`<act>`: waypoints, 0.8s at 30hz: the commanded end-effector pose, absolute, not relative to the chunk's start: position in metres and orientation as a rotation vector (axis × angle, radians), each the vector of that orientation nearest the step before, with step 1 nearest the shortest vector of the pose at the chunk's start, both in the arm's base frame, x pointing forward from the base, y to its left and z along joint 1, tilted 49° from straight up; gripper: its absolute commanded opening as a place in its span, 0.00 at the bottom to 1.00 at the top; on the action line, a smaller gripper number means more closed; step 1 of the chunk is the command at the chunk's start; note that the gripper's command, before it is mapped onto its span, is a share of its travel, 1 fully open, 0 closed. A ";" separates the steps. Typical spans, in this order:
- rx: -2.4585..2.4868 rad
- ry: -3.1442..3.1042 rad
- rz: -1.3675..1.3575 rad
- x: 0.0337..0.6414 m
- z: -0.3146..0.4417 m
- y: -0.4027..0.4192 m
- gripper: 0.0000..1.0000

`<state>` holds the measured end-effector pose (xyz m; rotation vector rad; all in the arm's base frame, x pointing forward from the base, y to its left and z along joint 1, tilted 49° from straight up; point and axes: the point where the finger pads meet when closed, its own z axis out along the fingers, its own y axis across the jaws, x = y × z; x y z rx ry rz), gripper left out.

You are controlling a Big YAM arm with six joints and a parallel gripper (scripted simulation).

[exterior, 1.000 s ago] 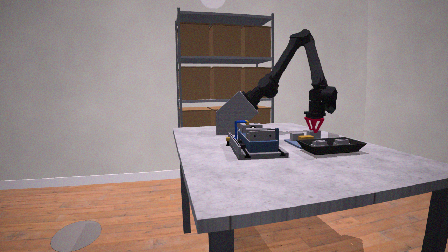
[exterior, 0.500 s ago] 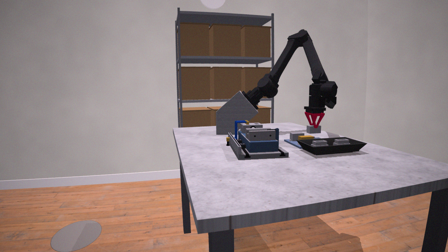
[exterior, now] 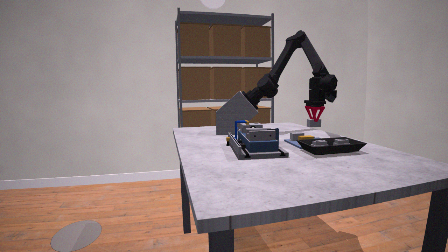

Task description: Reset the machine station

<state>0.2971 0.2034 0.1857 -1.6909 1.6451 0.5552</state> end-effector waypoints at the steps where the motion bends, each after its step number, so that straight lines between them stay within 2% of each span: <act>1: -1.679 1.606 0.506 0.307 0.213 0.192 0.00; 24: -1.681 1.606 0.502 0.300 0.239 0.165 0.00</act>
